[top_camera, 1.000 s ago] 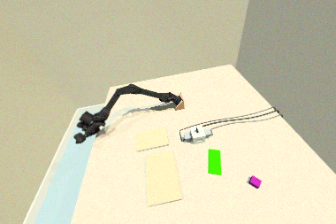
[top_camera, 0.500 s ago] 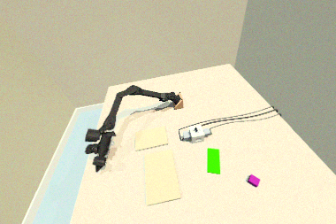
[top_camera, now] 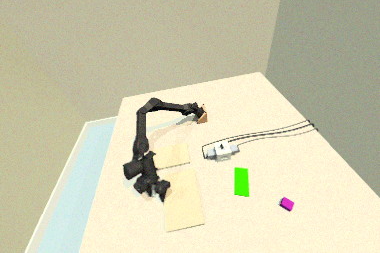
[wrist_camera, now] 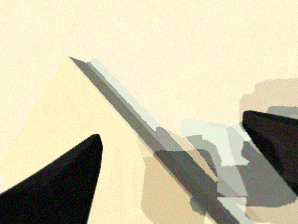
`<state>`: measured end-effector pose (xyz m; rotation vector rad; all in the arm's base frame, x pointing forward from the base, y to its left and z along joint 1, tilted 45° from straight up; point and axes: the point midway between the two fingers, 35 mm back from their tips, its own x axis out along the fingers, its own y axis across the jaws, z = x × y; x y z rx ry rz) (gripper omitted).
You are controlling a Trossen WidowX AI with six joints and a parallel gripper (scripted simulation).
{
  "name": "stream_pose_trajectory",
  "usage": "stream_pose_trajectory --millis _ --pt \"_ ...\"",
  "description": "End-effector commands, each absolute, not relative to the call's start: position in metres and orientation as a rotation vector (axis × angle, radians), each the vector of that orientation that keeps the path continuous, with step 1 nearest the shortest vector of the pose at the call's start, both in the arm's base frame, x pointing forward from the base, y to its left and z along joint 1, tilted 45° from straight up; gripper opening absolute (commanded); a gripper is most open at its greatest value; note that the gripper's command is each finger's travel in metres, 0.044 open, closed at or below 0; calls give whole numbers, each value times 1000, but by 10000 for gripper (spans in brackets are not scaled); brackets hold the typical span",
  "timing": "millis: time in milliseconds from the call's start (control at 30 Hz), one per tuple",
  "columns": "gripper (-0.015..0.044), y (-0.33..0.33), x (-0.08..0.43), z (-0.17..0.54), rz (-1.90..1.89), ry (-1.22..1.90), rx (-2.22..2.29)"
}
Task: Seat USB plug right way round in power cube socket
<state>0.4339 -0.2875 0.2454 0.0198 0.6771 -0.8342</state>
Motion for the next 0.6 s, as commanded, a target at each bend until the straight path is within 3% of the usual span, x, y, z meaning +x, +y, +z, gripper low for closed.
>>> stream_pose_trajectory --millis 0,267,567 --pt "440 -231 450 200 -686 896 -122" --pt "440 -124 449 126 -363 1264 -440" --pt "440 -5 396 66 130 1654 -997"
